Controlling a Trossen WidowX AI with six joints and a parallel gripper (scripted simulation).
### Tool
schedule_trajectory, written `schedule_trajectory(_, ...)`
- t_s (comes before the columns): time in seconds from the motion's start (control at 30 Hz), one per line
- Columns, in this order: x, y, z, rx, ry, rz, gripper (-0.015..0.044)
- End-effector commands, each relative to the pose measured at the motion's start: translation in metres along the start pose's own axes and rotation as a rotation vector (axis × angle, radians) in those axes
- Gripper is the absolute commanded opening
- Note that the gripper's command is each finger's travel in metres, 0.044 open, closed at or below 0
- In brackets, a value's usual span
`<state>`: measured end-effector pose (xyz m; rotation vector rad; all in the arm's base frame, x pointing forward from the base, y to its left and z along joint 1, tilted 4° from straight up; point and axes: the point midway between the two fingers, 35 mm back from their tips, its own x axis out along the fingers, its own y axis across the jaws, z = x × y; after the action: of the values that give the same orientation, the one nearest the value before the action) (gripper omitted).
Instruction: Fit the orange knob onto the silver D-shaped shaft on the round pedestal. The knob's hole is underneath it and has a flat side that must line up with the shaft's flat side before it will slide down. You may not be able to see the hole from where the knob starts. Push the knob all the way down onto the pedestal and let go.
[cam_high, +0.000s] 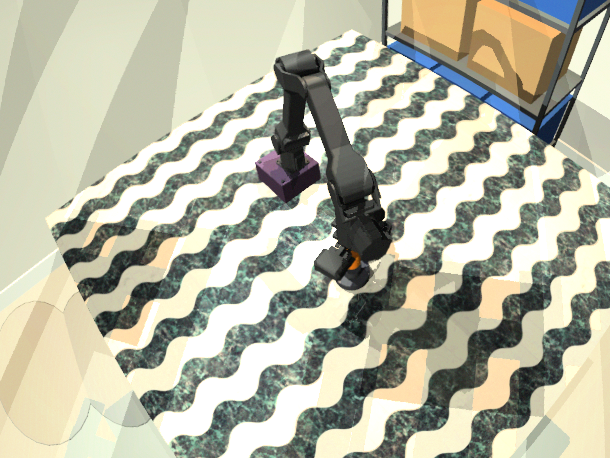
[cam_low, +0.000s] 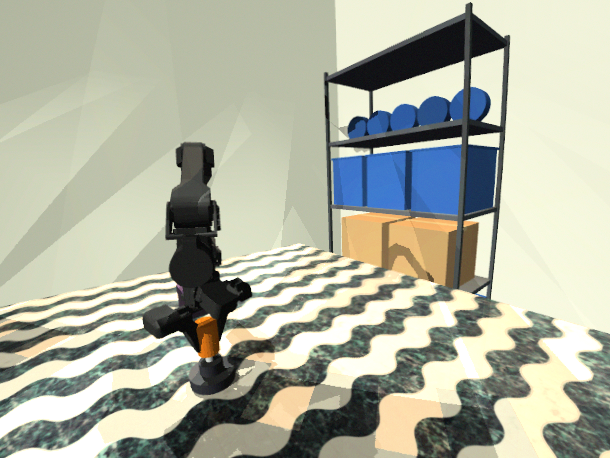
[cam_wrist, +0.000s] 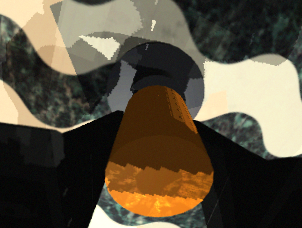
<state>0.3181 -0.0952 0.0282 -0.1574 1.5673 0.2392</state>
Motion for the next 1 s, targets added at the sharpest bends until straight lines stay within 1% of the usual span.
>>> schedule_trajectory(0.0, -0.0004, 0.0013, -0.0011, 0.003, 0.000, -0.001, 0.0000)
schedule_trajectory(0.27, -0.0045, 0.0018, -0.0003, 0.012, 0.000, -0.001, 0.0000)
schedule_trajectory(0.5, -0.0064, 0.0015, 0.0003, 0.212, -0.001, -0.001, 0.0000)
schedule_trajectory(0.97, -0.0017, -0.0017, 0.0030, 0.212, -0.001, -0.001, 0.0000)
